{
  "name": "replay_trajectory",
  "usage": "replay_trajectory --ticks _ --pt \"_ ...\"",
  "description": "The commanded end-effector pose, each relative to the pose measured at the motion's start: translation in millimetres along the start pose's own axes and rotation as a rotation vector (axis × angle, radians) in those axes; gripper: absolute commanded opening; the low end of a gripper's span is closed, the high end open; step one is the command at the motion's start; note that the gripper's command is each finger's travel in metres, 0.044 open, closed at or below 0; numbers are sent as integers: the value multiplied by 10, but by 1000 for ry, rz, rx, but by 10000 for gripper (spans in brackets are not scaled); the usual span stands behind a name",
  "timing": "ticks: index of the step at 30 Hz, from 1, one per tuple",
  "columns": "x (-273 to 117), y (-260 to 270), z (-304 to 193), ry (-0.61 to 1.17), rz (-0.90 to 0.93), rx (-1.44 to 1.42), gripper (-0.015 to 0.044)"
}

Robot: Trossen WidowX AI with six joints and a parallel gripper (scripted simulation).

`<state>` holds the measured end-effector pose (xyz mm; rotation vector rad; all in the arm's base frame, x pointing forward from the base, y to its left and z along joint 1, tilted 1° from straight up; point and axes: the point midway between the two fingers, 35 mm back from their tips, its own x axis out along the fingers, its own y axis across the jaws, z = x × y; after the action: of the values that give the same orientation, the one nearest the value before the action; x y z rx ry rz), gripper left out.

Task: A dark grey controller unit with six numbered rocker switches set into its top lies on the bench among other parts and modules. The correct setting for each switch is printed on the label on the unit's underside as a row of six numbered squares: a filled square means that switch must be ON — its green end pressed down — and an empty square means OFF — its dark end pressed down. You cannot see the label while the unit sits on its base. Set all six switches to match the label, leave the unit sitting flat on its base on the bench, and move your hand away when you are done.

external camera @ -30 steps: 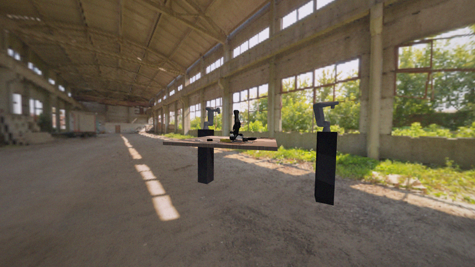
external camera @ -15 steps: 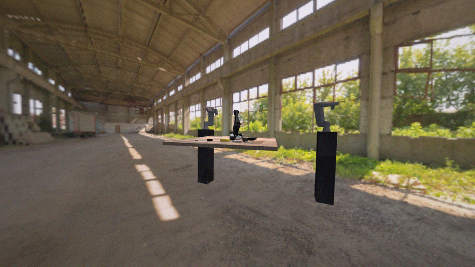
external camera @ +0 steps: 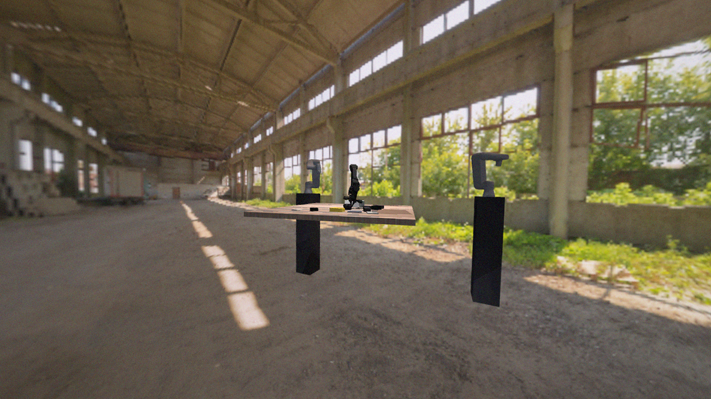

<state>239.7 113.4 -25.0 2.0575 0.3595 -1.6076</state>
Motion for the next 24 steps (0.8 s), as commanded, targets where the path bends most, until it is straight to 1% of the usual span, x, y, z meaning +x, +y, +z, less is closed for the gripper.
replay_trajectory --ticks 1,24 --pt "27 108 0 -4 33 29 0" --pt "35 137 -9 -6 40 38 0"
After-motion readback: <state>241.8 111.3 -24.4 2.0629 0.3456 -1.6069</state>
